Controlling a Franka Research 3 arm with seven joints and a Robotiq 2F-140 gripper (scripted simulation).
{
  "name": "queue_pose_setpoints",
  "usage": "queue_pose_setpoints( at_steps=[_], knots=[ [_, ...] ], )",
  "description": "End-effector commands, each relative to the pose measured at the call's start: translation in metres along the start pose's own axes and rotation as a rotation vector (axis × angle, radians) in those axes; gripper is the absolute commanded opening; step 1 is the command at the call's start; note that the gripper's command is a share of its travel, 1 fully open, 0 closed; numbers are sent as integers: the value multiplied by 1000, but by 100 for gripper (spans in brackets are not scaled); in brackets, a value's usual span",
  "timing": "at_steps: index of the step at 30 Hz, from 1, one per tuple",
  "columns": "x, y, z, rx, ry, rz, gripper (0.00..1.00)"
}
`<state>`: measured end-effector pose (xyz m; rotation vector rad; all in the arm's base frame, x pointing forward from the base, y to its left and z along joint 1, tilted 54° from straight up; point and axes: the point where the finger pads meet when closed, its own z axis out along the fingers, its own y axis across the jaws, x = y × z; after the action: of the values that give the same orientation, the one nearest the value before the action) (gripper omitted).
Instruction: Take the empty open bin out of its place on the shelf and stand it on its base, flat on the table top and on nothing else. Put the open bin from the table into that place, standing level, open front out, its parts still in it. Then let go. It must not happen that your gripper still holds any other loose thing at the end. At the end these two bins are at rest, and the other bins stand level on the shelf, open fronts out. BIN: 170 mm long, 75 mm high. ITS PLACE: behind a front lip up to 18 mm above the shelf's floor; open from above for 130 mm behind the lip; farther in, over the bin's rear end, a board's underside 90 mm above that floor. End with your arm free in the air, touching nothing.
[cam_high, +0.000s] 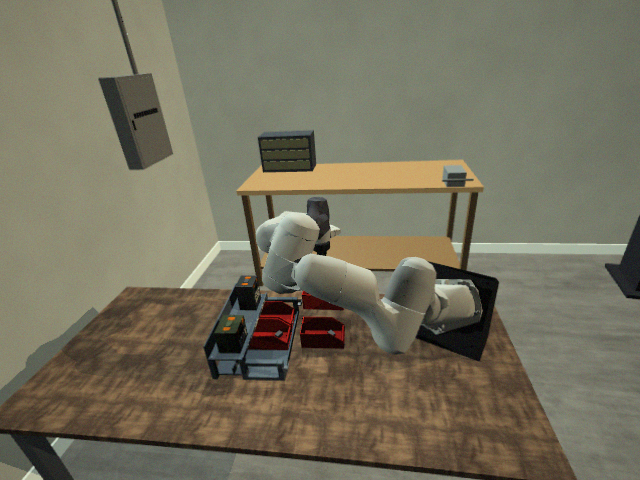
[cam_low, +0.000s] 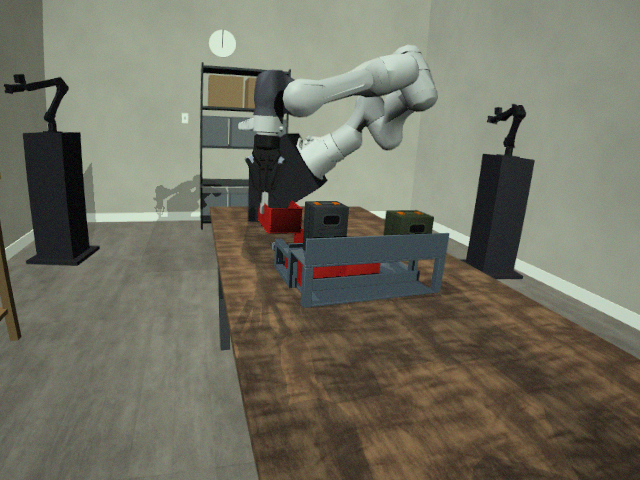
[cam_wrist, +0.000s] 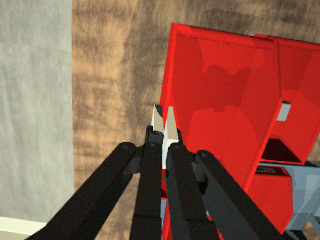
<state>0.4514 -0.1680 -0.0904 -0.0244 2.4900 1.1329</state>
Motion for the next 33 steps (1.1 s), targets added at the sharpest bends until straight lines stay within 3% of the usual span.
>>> queue_pose_setpoints(
  at_steps=[1,23,33],
  knots=[
    [-2,-2,1,-13,1,-31,0],
    [-1,-7,1,-13,1,-31,0],
    [-1,-7,12,-13,1,-31,0]
  ],
)
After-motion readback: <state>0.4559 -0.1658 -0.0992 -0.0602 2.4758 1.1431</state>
